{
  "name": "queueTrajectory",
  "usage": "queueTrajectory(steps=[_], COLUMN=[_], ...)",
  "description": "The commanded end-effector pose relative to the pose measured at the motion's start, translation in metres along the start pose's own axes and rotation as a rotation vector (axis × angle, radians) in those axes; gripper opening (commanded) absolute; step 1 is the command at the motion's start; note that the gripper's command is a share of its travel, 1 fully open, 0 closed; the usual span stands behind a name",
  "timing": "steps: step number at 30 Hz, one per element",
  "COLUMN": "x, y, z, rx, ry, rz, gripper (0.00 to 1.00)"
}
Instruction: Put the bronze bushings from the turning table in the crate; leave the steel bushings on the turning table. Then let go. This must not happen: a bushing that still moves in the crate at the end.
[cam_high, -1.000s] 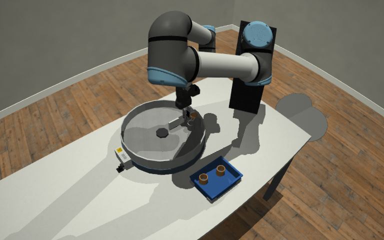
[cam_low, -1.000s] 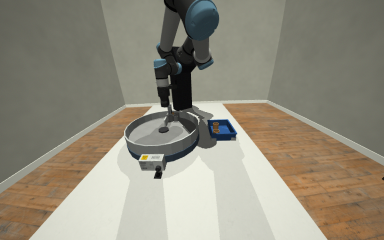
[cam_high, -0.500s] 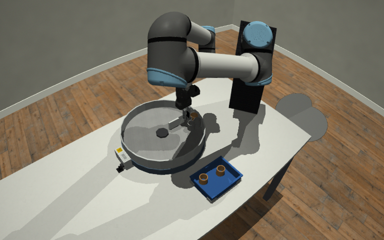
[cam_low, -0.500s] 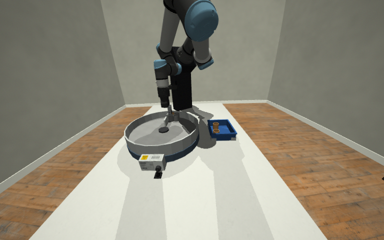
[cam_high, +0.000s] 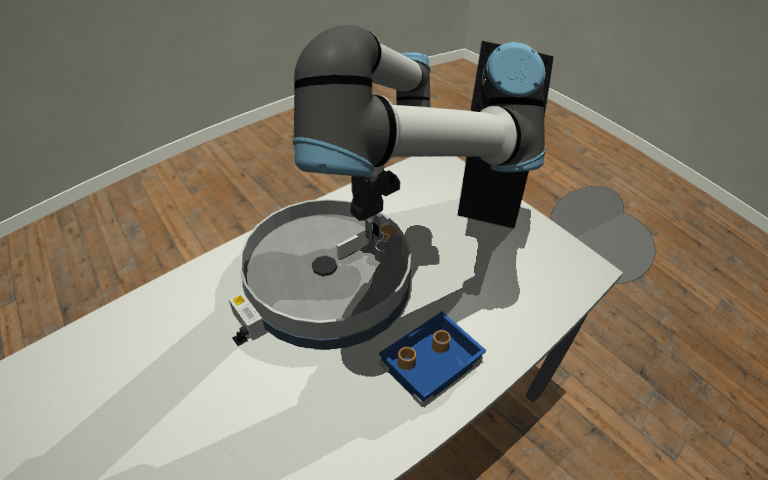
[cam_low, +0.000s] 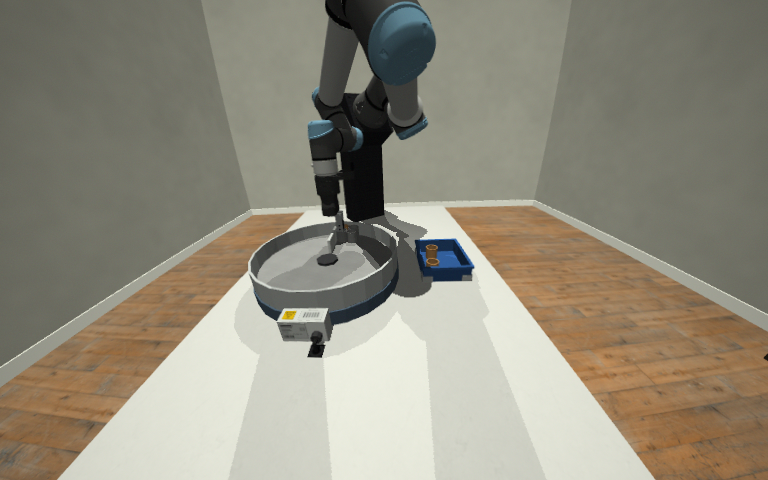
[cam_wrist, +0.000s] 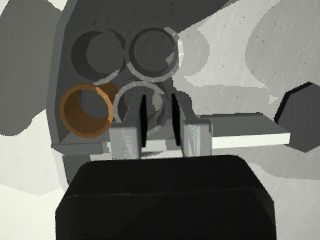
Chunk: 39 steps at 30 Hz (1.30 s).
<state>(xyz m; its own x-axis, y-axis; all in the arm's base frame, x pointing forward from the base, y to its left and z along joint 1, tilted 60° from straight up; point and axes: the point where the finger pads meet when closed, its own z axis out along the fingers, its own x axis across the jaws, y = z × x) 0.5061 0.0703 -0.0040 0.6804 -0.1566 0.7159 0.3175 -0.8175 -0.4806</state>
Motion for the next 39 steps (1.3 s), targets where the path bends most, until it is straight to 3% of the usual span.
queueTrajectory(steps=[1,39], x=[0.0002,0.0002], y=[0.0002,0.0002], z=[0.0035,0.0124], rx=[-0.001,0.0], ry=[0.001,0.001], rz=[0.0,0.0], gripper=[0.45,0.45])
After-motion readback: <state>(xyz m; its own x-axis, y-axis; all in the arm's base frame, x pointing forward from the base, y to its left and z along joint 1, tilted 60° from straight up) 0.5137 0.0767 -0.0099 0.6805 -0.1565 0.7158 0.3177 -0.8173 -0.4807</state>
